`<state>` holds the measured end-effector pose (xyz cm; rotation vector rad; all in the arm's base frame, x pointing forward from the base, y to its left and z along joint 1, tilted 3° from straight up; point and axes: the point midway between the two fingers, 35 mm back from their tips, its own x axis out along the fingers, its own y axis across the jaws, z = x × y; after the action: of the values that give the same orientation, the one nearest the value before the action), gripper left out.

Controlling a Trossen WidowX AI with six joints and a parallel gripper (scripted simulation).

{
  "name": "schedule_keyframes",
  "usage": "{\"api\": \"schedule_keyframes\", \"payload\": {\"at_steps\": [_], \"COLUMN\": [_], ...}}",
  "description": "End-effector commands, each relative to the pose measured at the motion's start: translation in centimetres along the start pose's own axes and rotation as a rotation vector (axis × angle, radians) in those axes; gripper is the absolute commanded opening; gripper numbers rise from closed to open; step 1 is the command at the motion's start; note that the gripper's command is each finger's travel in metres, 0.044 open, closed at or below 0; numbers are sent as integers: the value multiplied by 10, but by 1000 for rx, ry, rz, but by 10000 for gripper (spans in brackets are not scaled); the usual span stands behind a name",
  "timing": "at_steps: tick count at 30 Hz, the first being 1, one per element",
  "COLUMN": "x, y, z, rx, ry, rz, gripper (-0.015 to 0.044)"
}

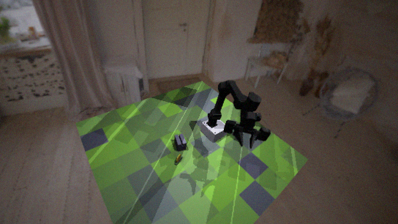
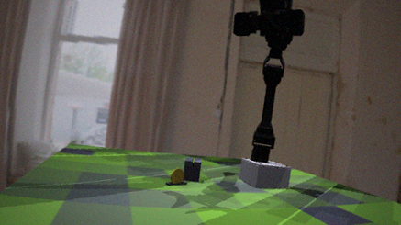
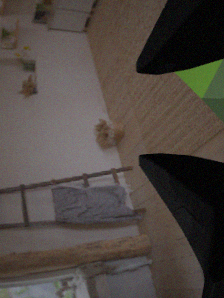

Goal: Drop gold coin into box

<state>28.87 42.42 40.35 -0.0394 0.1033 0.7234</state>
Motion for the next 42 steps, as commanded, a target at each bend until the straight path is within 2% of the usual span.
{"api": "schedule_keyframes", "payload": {"at_steps": [1, 7, 14, 19, 28, 34, 38, 42], "x": [19, 29, 6, -31, -131, -128, -125, -125], "y": [-43, -116, -196, -245, -300, -302, -302, -302], "z": [-49, -130, -218, -275, -357, -360, -393, -395], "rx": [-68, -122, -106, -39, 216, 241, 241, 241], "ry": [166, 447, 785, 1027, 1446, 1472, 1472, 1472], "rz": [-60, -142, -207, -231, -214, -210, -209, -209], "gripper": [161, 161, 161, 161, 161, 161, 161, 161]}}
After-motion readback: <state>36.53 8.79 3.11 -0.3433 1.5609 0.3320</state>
